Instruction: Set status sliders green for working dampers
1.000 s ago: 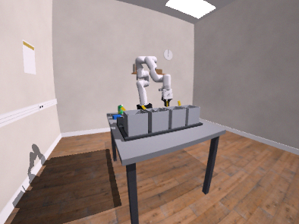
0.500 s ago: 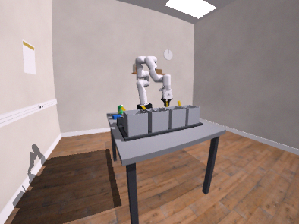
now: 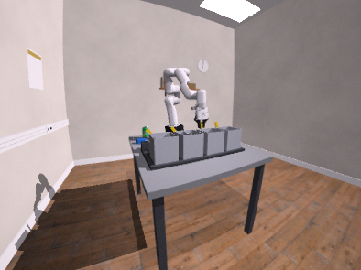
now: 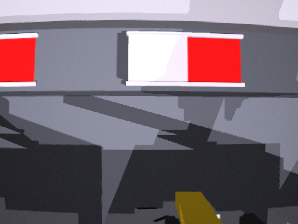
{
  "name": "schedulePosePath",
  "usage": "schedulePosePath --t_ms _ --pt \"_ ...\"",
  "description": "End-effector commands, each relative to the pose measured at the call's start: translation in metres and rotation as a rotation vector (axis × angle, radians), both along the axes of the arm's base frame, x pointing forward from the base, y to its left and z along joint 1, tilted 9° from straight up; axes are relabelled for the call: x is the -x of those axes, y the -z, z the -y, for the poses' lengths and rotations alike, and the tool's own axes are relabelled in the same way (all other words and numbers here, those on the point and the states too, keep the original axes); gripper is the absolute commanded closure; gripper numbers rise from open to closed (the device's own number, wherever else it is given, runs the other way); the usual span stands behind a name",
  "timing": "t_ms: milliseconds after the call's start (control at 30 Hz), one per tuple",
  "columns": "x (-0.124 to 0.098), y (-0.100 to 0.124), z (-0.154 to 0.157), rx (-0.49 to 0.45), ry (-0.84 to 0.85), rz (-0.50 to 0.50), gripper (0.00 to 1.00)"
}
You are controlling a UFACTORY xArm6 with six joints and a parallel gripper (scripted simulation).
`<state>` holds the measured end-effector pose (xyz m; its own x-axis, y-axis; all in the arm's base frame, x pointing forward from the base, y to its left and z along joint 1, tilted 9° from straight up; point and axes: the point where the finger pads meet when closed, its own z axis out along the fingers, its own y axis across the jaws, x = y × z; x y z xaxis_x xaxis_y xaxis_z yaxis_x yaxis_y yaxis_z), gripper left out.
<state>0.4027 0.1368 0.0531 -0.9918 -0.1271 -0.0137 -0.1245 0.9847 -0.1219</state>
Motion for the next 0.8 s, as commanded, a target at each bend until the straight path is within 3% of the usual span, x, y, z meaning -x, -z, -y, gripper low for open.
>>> schedulePosePath --t_ms 0,267,767 --pt "-0.001 -0.002 -0.001 -0.002 0.000 0.004 0.61" --pt "-0.001 -0.010 -0.002 -0.002 0.000 0.004 0.61" --pt "0.000 -0.056 -0.007 -0.002 0.000 0.004 0.61"
